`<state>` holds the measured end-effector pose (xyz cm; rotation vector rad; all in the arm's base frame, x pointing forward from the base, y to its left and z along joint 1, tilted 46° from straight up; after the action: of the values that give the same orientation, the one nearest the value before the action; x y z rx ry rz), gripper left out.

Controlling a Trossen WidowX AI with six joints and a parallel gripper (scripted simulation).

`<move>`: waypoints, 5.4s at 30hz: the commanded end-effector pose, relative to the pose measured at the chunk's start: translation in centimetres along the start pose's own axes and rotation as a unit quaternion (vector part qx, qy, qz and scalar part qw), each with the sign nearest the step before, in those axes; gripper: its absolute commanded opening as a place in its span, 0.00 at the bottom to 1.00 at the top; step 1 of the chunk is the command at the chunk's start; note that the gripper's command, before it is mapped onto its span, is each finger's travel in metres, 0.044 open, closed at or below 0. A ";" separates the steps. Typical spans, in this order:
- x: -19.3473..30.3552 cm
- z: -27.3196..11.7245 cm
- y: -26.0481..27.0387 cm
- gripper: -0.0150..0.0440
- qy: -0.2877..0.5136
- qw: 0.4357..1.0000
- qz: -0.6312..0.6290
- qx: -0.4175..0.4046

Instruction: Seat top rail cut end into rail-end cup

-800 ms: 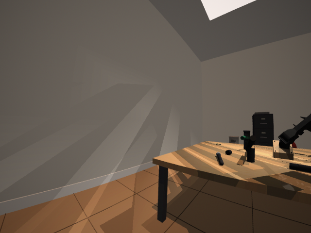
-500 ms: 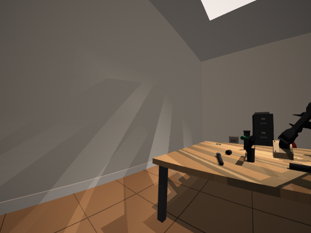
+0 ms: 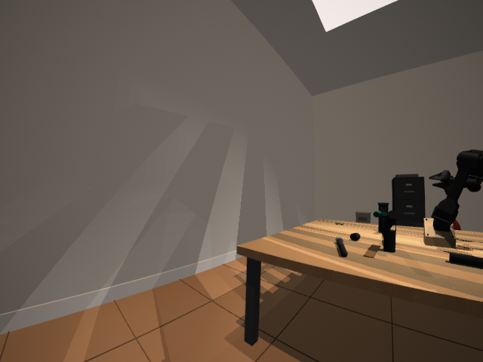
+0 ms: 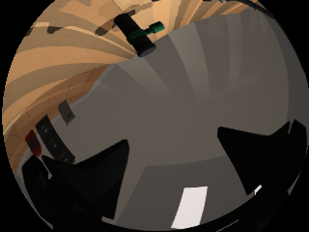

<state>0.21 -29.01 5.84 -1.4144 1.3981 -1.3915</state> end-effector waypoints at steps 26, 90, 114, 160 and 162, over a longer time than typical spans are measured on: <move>-11.3 15.7 -11.7 1.00 -0.235 0.319 -0.852 0.341; -16.4 27.2 -5.7 1.00 0.200 -0.710 -0.461 0.493; -21.8 27.3 -1.9 1.00 0.200 -0.710 -0.461 0.493; -26.3 29.8 1.0 0.69 0.202 -0.710 -0.462 0.491; -26.3 29.8 1.0 0.60 0.202 -0.710 -0.462 0.491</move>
<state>32.95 -9.76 -5.93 -1.0930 2.1579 0.4042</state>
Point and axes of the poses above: the point midway between the two fingers, 35 mm back from their tips, its own z axis out along the fingers, its own y axis across the jaws, x = y × z, the point moved 2 cm from there along -z, back along the fingers, and after that the axes turned 12 degrees about z, right-handed, at the moved point
